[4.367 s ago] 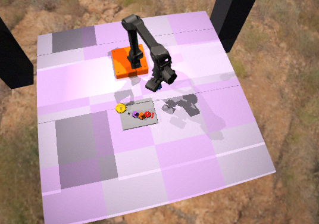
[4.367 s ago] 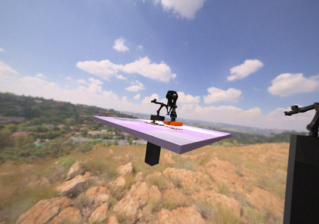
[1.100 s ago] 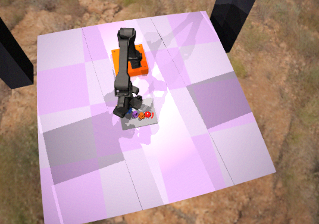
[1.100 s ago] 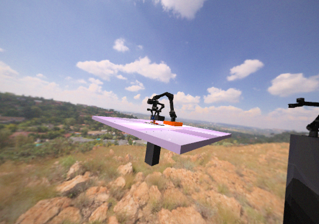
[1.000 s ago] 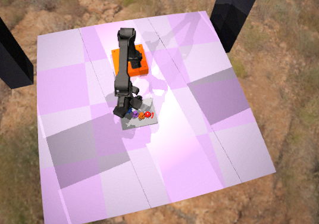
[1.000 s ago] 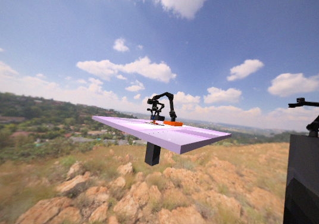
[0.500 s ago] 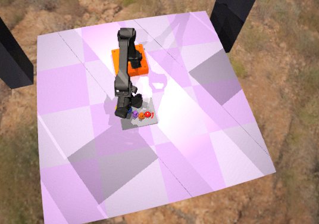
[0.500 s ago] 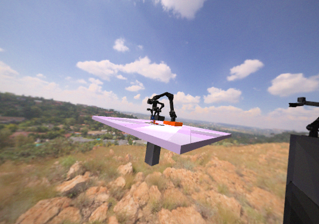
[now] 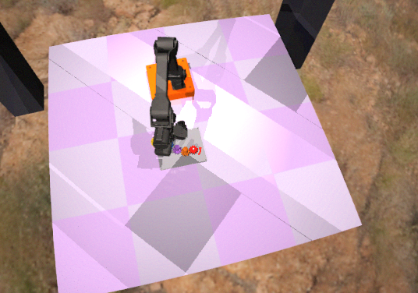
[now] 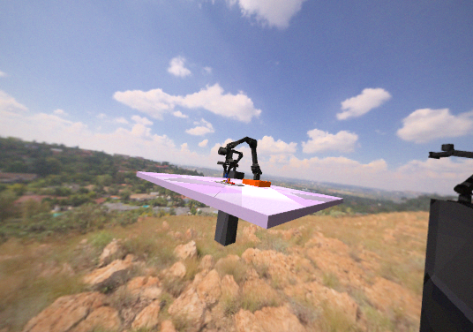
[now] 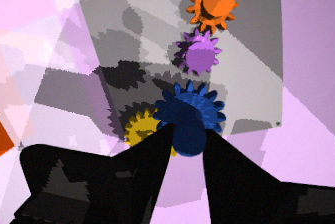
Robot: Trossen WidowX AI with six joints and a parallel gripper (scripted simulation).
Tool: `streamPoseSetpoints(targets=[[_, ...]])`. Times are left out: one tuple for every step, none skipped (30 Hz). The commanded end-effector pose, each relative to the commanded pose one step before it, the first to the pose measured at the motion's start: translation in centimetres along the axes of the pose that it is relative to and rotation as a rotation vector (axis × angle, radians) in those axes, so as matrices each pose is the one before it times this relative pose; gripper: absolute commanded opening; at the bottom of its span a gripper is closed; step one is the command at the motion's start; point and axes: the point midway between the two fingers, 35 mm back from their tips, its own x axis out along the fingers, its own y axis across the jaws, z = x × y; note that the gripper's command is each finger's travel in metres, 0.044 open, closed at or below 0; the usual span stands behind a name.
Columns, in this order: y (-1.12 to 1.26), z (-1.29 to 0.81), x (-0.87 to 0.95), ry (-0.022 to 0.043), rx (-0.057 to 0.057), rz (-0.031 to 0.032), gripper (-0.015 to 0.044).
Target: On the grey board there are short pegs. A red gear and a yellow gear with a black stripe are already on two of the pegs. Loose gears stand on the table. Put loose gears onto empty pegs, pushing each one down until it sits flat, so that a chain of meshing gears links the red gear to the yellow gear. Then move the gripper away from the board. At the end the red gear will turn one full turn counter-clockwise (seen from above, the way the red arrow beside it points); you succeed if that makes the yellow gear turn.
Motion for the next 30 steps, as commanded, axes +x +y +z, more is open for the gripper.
streamPoseSetpoints(targets=[[0.261,-0.071,0.799,0.00243,-0.0555,0.00963,0.0000],[-0.003,-0.011,0.149,0.00002,-0.0059,0.00000,0.0000],[-0.006,-0.010,0.149,0.00002,-0.0031,0.00000,0.0000],[-0.008,-0.008,0.148,0.00002,-0.0002,0.00000,0.0000],[-0.009,-0.005,0.139,0.00001,0.0024,0.00000,0.0000],[-0.010,-0.002,0.128,0.00001,0.0045,-0.00001,0.0000],[-0.009,0.000,0.124,0.00001,0.0064,-0.00001,0.0000],[-0.009,0.003,0.127,0.00001,0.0085,-0.00001,0.0000],[-0.008,0.006,0.136,0.00000,0.0110,-0.00001,0.0000],[-0.007,0.008,0.146,0.00000,0.0137,0.00000,0.0000],[-0.005,0.010,0.154,0.00000,0.0162,0.00000,0.0000],[-0.001,0.011,0.158,0.00000,0.0182,0.00000,0.0000],[0.002,0.011,0.159,0.00000,0.0196,0.00000,0.0000],[0.005,0.010,0.159,0.00000,0.0206,0.00001,0.0000],[0.008,0.008,0.158,0.00000,0.0212,0.00001,0.0000],[0.010,0.005,0.158,0.00001,0.0215,0.00001,0.0000],[0.012,0.002,0.157,0.00001,0.0214,0.00001,0.0000],[0.012,-0.002,0.156,0.00001,0.0211,0.00001,0.0000],[0.011,-0.005,0.156,0.00002,0.0203,0.00001,0.0000],[0.010,-0.008,0.155,0.00002,0.0193,0.00001,0.0000],[0.007,-0.010,0.149,0.00002,0.0181,0.00001,0.0000],[0.004,-0.013,-0.110,0.00000,0.0191,-0.00001,0.0000],[0.001,-0.016,-0.091,0.00001,0.0196,-0.00001,0.0000],[-0.005,-0.021,-0.077,0.00001,0.0217,-0.00002,0.0000],[-0.015,-0.021,-0.043,0.00002,0.0198,-0.00002,0.0000],[-0.024,-0.012,0.010,0.00001,0.0102,-0.00003,0.0000],[-0.006,0.001,0.012,0.00000,-0.0006,-0.00001,0.0000],[-0.009,0.004,0.015,0.00000,-0.0029,-0.00001,0.0000],[-0.011,0.008,0.018,-0.00001,-0.0062,-0.00001,0.0000],[-0.012,0.013,0.021,-0.00001,-0.0105,-0.00001,0.0000]])
